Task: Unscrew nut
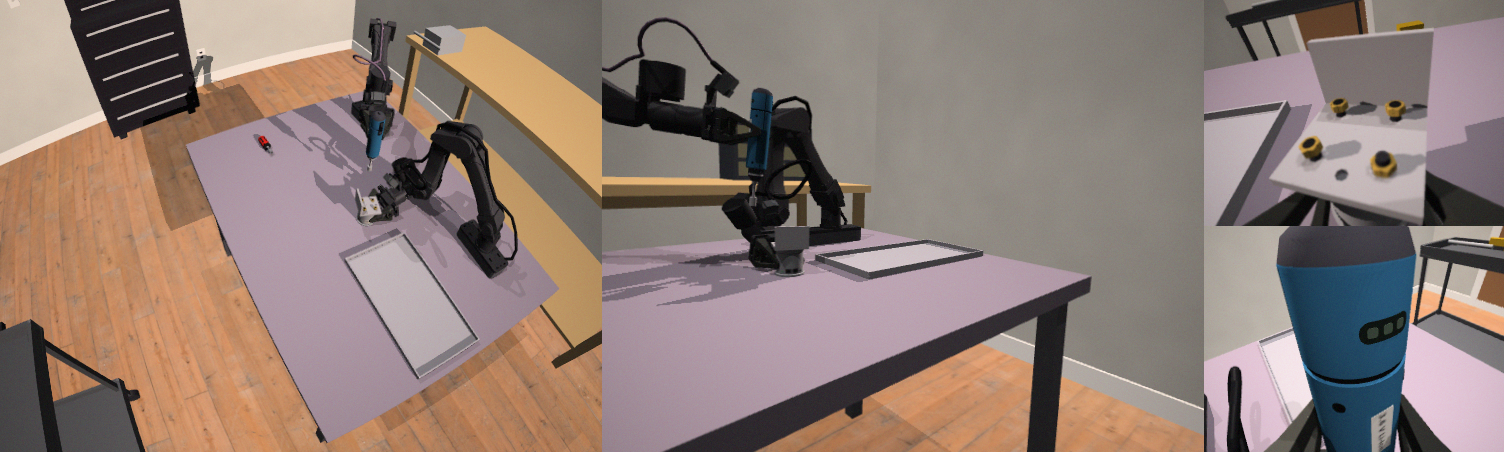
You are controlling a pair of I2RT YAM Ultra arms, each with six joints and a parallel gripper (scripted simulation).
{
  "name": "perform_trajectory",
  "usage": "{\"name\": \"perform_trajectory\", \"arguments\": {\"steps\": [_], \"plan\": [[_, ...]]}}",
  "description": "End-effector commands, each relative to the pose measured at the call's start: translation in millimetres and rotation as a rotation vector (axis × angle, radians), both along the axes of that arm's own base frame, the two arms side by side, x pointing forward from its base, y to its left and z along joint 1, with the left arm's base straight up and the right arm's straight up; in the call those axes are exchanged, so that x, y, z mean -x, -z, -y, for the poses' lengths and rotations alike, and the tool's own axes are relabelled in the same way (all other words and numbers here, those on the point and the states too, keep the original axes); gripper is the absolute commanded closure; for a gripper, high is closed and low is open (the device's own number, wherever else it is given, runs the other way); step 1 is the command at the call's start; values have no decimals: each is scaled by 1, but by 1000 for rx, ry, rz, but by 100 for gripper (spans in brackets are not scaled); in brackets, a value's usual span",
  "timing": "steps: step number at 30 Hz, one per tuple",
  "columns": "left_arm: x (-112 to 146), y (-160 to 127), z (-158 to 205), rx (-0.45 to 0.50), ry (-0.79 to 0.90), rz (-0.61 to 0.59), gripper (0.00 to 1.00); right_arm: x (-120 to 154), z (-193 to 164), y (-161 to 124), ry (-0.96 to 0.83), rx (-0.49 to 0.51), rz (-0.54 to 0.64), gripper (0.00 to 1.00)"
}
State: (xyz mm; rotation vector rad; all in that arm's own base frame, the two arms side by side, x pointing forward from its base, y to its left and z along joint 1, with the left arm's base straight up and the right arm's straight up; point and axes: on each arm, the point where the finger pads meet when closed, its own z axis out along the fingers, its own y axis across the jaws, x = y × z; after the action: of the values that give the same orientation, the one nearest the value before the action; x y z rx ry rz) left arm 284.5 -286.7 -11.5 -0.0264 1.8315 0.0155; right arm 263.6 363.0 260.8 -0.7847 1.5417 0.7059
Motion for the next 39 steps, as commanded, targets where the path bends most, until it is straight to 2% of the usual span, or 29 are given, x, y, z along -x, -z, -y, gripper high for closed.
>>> {"name": "perform_trajectory", "arguments": {"steps": [1, 39], "plan": [[0, -2, 0, -1, -2, 4, 41, 0, -1, -82, -1, -170, 131, 58], [0, -2, 0, -1, -2, 4, 41, 0, -3, -79, -1, -185, 143, 58]]}}
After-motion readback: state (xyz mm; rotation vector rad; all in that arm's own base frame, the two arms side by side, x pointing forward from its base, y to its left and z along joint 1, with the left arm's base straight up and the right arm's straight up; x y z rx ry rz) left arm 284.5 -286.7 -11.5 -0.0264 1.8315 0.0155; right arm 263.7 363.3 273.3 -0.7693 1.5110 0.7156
